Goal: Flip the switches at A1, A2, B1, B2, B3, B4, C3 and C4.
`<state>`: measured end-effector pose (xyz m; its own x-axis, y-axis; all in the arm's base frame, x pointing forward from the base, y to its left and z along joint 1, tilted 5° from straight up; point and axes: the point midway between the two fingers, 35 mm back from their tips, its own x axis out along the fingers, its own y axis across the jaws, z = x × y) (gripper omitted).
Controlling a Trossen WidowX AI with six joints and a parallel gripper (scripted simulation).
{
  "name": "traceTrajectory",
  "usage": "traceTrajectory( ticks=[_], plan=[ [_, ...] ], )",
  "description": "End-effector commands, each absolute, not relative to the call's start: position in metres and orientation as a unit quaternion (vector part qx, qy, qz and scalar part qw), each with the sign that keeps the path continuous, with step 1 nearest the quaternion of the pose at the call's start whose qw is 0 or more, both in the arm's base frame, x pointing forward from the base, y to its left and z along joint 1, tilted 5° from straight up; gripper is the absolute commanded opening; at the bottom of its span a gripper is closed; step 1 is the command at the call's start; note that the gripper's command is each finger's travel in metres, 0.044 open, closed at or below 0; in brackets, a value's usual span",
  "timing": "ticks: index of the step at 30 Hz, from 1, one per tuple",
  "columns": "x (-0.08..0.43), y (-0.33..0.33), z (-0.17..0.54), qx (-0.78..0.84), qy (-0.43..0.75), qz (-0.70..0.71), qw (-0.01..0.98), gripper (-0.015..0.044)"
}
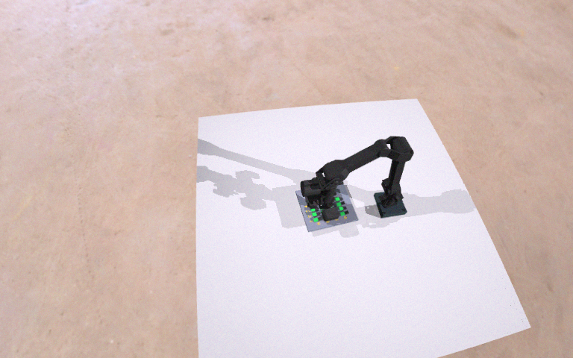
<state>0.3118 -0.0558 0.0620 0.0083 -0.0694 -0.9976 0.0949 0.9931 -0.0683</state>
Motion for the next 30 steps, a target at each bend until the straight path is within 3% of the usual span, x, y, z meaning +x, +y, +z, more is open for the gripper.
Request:
traceTrajectory(
  ticks=[1,26,30],
  plan=[
    [0.311,-0.056,0.060,0.007,0.703,-0.057,0.709,0.0000],
    [0.311,-0.056,0.057,0.007,0.703,-0.057,0.709,0.0000],
    [0.312,-0.054,0.100,0.006,0.695,-0.058,0.717,0.0000]
  ],
)
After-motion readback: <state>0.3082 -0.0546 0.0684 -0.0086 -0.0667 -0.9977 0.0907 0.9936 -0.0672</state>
